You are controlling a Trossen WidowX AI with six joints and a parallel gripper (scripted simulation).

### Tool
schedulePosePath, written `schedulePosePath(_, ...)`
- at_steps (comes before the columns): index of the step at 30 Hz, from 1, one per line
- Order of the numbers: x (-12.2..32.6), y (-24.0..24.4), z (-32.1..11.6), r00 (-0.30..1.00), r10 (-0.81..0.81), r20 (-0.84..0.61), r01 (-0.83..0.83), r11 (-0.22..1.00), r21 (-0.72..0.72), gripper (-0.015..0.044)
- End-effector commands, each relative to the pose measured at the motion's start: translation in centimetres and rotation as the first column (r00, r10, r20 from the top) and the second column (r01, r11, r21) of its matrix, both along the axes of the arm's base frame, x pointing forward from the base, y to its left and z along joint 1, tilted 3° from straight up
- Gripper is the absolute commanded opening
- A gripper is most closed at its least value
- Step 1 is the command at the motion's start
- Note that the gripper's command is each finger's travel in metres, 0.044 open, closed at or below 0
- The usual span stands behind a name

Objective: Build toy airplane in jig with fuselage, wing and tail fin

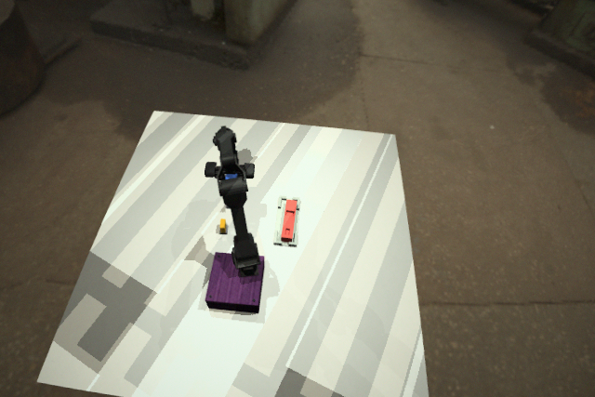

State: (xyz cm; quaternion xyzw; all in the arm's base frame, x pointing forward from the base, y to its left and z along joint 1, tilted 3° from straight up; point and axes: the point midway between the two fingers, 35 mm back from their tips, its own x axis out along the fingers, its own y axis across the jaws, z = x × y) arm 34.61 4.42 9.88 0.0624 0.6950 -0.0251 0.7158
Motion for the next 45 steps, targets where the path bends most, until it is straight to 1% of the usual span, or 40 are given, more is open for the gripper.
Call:
schedulePosePath(1,0.0,-1.3,0.0,0.999,0.05,0.012,-0.05,0.999,-0.007,0.0)
schedulePosePath(12,-0.3,-4.9,-0.8,0.97,0.241,0.018,-0.241,0.97,-0.02,0.0)
schedulePosePath(23,-1.0,-8.3,-1.6,0.905,0.424,0.021,-0.423,0.905,-0.033,0.0)
schedulePosePath(33,-2.0,-11.4,-2.3,0.815,0.579,0.02,-0.578,0.815,-0.044,0.0)
schedulePosePath(45,-3.6,-14.9,-3.2,0.669,0.743,0.018,-0.741,0.669,-0.057,0.0)
